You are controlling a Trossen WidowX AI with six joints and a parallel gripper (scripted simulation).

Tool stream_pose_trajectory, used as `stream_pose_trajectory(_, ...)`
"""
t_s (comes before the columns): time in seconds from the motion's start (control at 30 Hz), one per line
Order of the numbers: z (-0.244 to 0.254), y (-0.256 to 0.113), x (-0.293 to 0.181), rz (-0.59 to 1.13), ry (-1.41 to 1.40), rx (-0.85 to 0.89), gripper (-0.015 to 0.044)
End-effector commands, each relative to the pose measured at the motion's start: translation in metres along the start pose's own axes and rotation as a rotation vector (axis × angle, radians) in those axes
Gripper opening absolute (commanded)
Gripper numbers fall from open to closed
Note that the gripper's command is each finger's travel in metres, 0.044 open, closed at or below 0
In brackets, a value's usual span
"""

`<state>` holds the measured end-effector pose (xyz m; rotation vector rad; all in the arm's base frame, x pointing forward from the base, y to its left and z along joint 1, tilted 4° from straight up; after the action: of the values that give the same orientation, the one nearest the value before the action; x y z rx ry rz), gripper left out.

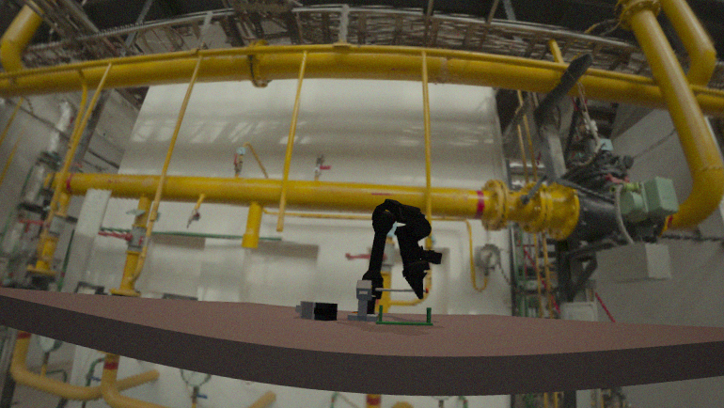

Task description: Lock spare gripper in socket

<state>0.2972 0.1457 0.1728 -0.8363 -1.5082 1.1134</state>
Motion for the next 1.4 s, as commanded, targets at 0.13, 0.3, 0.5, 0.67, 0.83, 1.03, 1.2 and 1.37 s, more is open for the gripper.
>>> stream_pose_trajectory(0.13, -0.003, 0.0, 0.007, 0.005, 0.005, 0.0, 0.0)
stream_pose_trajectory(0.3, -0.004, 0.0, 0.012, 0.005, 0.005, 0.001, 0.0)
stream_pose_trajectory(0.5, -0.005, -0.001, 0.017, 0.006, 0.006, 0.003, 0.0)
stream_pose_trajectory(0.67, -0.004, -0.006, 0.018, 0.004, 0.003, 0.003, 0.0)
stream_pose_trajectory(0.83, -0.003, -0.015, 0.02, 0.005, 0.006, 0.013, 0.0)
stream_pose_trajectory(1.03, -0.002, -0.015, 0.019, 0.007, 0.014, 0.027, 0.0)
stream_pose_trajectory(1.2, -0.003, -0.015, 0.02, 0.007, 0.014, 0.027, 0.0)
stream_pose_trajectory(1.37, -0.015, -0.017, 0.024, 0.007, 0.004, 0.028, 0.0)
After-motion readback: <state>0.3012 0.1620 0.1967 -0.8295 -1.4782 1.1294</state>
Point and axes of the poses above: the point midway between the two fingers, 35 mm back from their tips, its own y axis out along the fingers, its own z axis across the jaws, x = y × z, the point moved 7 cm from there along -y, back along the fingers, and after that the axes turned 11 degrees about -y, right-handed, at the moved point
